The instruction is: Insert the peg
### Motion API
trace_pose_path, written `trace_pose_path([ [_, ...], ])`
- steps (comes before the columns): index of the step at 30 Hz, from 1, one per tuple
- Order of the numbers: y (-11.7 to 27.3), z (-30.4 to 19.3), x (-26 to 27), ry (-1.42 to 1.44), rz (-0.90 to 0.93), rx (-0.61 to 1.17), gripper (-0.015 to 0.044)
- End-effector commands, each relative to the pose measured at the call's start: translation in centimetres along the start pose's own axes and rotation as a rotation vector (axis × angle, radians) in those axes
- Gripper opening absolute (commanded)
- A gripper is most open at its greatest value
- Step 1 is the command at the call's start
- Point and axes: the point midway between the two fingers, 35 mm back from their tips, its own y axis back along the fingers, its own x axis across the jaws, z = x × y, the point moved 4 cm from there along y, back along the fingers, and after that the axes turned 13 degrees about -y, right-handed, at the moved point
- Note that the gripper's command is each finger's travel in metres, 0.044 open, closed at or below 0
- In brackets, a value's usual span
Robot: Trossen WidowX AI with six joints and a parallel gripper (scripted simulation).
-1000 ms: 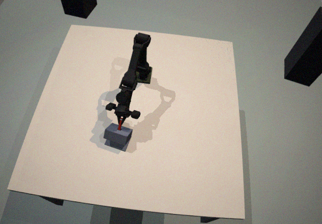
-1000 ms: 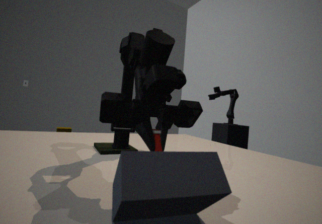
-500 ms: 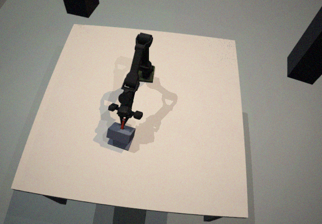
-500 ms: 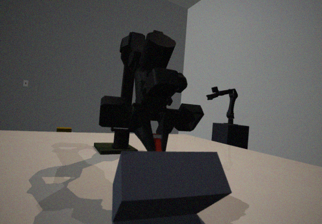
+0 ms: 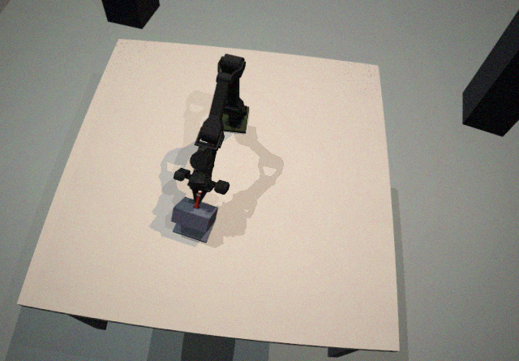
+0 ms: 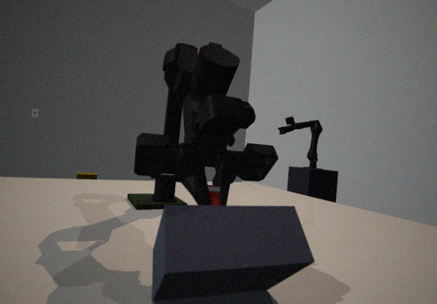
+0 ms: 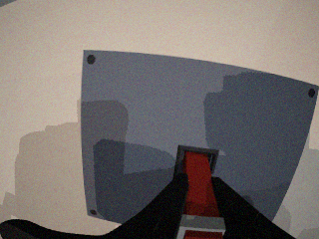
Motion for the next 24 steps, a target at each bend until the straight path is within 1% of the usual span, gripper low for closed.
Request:
trace_pose_path([
  [1, 0.03, 0.00, 0.00, 0.000, 0.000, -0.001, 0.0000],
  [5, 0.03, 0.00, 0.00, 0.000, 0.000, -0.001, 0.0000],
  [21, 0.26, 0.03, 0.01, 0.000, 0.000, -0.001, 0.0420],
  [22, 0.38, 0.05, 0.01, 0.000, 0.000, 0.000, 0.0440],
  [24, 0.65, 0.08, 0.02, 0.000, 0.000, 0.000, 0.0440],
])
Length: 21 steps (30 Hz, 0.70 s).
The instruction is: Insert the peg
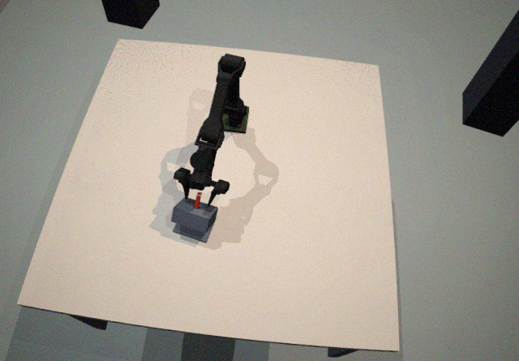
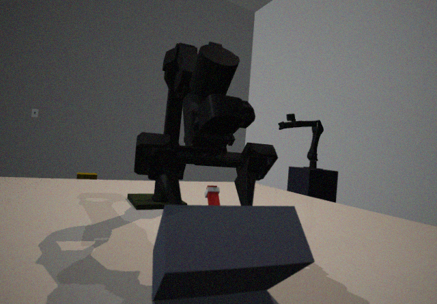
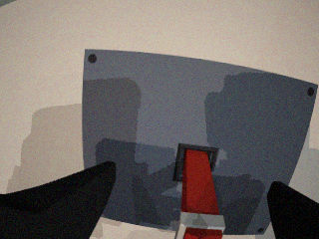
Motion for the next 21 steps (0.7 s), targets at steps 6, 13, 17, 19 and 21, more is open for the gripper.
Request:
trace_pose_path([
  [6, 1.4, 0.2, 0.1, 0.000, 0.000, -0.003, 0.0440],
  [13, 2.4, 0.3, 0.1, 0.000, 0.000, -0.003, 0.0440],
  [17, 2.9, 0.3, 0.1, 0.000, 0.000, -0.003, 0.0440],
  [19, 3.2, 0.4, 0.1, -0.001, 0.000, -0.003, 0.0440],
  [21, 3.5, 0.4, 0.1, -0.001, 0.000, -0.003, 0.0440],
])
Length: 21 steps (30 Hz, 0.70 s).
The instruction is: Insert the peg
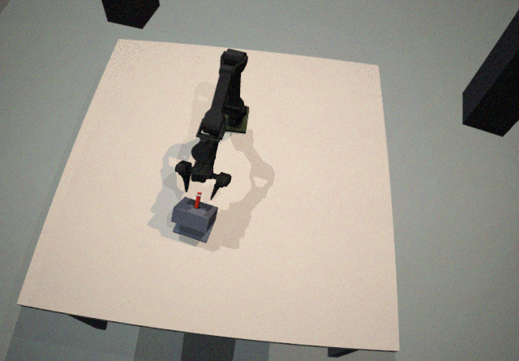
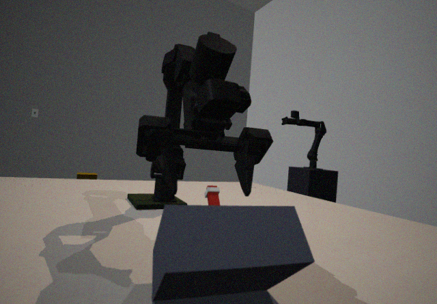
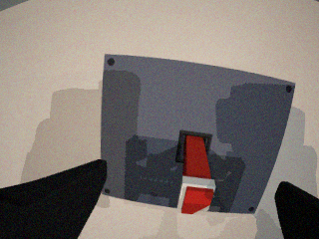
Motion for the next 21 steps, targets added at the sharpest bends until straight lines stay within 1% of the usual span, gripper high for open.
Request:
trace_pose_path([
  [1, 0.9, 0.1, 0.0, -0.003, 0.000, -0.006, 0.0440],
  [21, 3.8, 0.2, 0.1, -0.003, 0.000, -0.005, 0.0440],
])
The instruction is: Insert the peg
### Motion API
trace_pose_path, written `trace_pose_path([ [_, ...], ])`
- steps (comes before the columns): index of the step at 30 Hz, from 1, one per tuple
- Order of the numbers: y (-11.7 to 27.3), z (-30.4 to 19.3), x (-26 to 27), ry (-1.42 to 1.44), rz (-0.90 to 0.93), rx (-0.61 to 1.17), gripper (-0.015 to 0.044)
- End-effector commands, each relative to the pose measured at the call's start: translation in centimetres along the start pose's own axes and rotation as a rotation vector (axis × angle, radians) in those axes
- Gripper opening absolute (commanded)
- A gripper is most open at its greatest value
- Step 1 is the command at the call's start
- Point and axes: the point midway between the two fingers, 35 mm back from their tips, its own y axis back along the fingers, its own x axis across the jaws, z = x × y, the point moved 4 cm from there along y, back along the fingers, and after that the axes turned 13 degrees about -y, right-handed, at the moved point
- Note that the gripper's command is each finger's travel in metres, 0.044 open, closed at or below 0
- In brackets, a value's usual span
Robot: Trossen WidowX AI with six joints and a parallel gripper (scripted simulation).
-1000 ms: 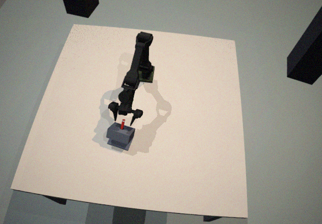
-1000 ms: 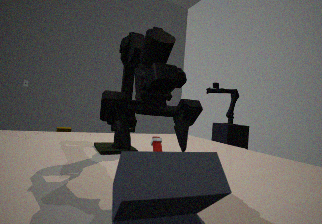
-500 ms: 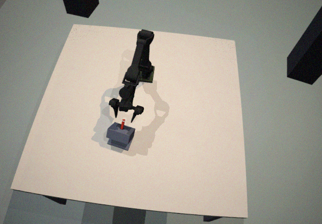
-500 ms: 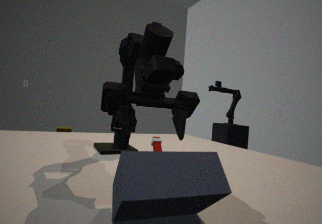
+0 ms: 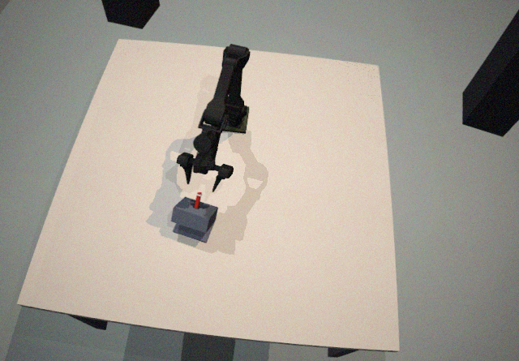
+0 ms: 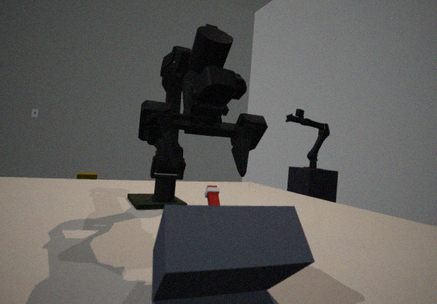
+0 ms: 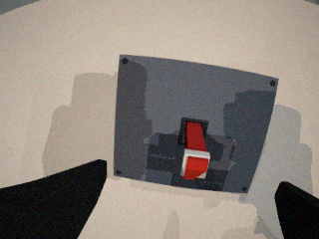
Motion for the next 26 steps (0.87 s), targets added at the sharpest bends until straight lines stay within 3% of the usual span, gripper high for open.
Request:
trace_pose_path([
  [1, 0.9, 0.2, 0.0, -0.005, -0.001, -0.009, 0.0440],
  [26, 4.2, -0.2, 0.0, -0.005, -0.001, -0.008, 0.0440],
])
